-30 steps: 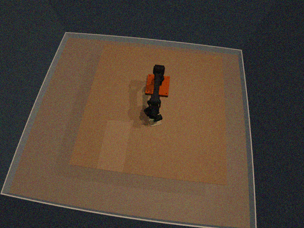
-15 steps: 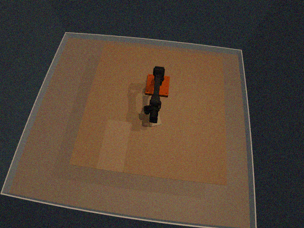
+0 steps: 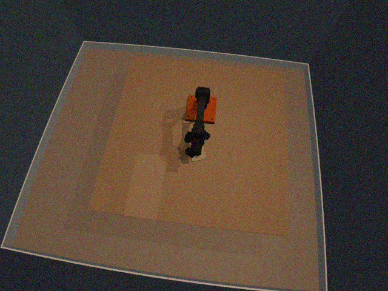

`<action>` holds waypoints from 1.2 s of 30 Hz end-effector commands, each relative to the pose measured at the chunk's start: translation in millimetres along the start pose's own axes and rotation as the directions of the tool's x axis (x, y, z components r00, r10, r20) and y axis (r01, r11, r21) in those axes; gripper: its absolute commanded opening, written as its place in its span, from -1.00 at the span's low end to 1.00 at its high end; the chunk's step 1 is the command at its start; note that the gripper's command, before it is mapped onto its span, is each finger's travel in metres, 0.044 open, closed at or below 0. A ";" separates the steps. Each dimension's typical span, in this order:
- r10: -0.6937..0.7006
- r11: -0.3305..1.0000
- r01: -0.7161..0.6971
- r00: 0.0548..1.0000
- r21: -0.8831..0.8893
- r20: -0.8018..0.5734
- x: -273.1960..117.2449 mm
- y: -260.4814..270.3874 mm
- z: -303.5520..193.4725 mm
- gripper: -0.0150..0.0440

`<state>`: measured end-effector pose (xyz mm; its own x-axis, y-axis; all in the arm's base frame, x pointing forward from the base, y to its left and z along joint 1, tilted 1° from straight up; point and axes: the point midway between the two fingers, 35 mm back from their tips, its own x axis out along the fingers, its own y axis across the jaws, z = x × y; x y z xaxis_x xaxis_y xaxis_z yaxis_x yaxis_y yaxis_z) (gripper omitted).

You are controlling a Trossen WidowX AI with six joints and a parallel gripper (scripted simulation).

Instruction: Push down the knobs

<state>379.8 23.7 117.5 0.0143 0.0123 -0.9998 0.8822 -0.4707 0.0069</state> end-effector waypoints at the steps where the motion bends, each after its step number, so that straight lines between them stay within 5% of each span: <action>1: 0.007 0.990 -0.007 1.000 0.142 0.004 -2.8 4.0 -2.6 -0.49; 15: 0.017 0.823 -0.015 1.000 0.568 0.002 -11.0 12.8 -10.6 -0.49; 36: 0.017 0.819 -0.015 1.000 0.573 0.002 15.7 13.6 -10.8 -0.49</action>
<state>398.3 27.6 108.1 0.0349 0.0075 -0.9994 0.4557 -0.8901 0.0092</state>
